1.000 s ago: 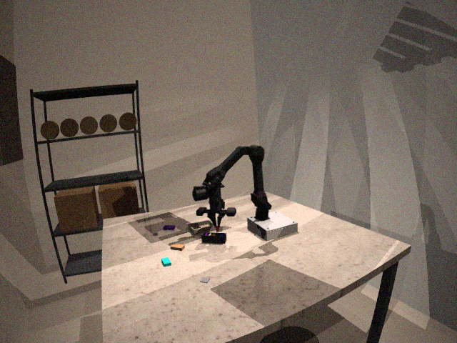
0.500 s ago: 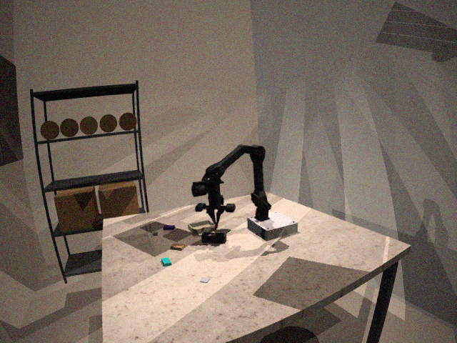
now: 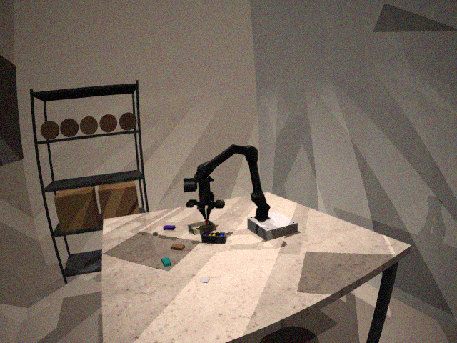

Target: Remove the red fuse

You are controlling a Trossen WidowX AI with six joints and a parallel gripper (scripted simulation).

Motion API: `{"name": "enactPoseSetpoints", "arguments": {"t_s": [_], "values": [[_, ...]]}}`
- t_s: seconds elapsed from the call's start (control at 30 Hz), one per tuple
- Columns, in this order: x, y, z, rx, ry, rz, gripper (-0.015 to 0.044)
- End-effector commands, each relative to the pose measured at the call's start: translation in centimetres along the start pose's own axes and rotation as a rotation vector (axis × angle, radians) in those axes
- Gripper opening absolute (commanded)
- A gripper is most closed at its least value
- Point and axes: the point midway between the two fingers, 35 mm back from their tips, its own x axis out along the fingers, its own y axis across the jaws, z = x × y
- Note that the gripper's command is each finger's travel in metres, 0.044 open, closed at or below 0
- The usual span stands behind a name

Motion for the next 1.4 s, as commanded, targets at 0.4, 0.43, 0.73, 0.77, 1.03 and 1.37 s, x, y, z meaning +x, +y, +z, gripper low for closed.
{"name": "enactPoseSetpoints", "arguments": {"t_s": [0.4, 0.43, 0.73, 0.77, 1.03, 1.37], "values": [[0.0, 5.4, 7.6, -0.002, -0.012, 0.004, 0.0], [0.0, 5.6, 8.1, -0.002, -0.013, 0.005, 0.0], [0.5, 6.3, 9.6, -0.002, -0.014, 0.005, 0.0], [0.6, 6.3, 9.6, -0.002, -0.014, 0.005, 0.0], [1.9, 6.4, 9.6, -0.002, -0.014, 0.005, 0.0], [3.5, 6.3, 9.6, -0.002, -0.014, 0.004, 0.0]]}}
